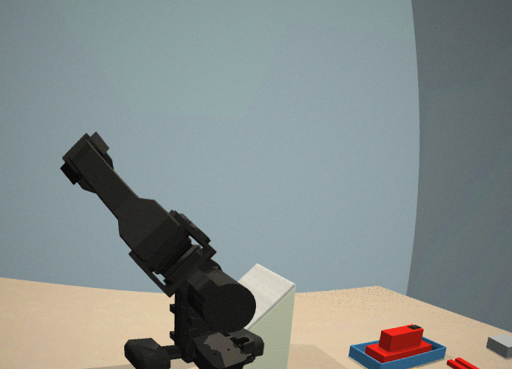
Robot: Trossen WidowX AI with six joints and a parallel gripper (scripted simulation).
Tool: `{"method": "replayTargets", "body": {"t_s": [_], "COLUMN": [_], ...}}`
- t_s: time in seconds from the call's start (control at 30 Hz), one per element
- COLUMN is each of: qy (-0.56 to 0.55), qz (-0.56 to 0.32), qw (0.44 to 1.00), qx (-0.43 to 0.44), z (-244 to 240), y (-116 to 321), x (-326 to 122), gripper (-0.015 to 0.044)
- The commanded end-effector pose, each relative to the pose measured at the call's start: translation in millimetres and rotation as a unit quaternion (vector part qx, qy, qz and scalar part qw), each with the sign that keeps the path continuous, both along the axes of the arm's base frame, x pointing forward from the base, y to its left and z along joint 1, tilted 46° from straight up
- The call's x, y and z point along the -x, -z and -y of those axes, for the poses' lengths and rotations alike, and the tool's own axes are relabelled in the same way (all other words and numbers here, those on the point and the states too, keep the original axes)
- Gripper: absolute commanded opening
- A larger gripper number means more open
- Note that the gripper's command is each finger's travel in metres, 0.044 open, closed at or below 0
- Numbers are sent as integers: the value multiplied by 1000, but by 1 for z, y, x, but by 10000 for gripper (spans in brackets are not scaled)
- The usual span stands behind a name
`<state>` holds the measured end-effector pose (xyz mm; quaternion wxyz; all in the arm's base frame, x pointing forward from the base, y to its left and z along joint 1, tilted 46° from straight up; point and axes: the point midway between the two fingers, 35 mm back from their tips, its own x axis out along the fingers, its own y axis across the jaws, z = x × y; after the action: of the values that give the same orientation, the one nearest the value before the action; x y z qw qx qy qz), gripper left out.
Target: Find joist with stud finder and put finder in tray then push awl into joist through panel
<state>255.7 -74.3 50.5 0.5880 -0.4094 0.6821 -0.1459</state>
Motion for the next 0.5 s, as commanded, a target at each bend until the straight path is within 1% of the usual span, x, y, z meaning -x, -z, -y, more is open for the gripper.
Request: {"method": "replayTargets", "body": {"t_s": [0.0, 0.37, 0.47], "qy": [-1, -1, -1], "qz": [-8, -8, -8], "qw": [1000, 1000, 1000], "qx": [4, 5, 5], "z": [5, 14, 14], "y": [6, 14, 14], "x": [3, 3, 3], "gripper": [440, 440, 361]}}
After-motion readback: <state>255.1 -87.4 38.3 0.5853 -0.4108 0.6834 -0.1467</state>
